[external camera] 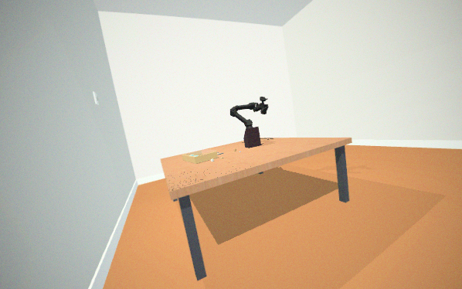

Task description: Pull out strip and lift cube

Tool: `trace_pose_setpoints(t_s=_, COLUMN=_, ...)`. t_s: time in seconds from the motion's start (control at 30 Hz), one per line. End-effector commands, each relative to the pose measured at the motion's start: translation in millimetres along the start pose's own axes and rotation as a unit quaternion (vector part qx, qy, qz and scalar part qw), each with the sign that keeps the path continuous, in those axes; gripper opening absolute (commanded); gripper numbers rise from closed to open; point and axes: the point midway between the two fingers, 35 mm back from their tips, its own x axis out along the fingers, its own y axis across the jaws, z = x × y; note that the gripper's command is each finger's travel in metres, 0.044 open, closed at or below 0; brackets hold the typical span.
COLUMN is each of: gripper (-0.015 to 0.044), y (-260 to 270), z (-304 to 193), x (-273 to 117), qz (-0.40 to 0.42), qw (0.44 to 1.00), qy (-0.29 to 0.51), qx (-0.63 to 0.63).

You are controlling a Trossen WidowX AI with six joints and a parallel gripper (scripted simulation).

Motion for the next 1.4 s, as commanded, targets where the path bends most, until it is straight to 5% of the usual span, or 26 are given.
trace_pose_setpoints(t_s=0.0, gripper=0.04, y=-0.6, z=-1.1, x=1.8, qz=0.0, qw=1.0, qy=0.003, qx=0.004)
trace_pose_setpoints(t_s=0.33, gripper=0.04, y=-21.5, z=-90.0, x=94.3, qz=-0.03, qw=0.962, qy=0.162, qx=0.218)
trace_pose_setpoints(t_s=0.7, gripper=0.04, y=4.9, z=-248.8, x=152.9, qz=-0.077, qw=0.844, qy=0.361, qx=0.389)
trace_pose_setpoints(t_s=1.03, gripper=0.04, y=70.1, z=-381.8, x=136.5, qz=-0.131, qw=0.693, qy=0.507, qx=0.495)
trace_pose_setpoints(t_s=1.37, gripper=0.04, y=177.4, z=-481.7, x=55.4, qz=-0.204, qw=0.482, qy=0.641, qx=0.561)
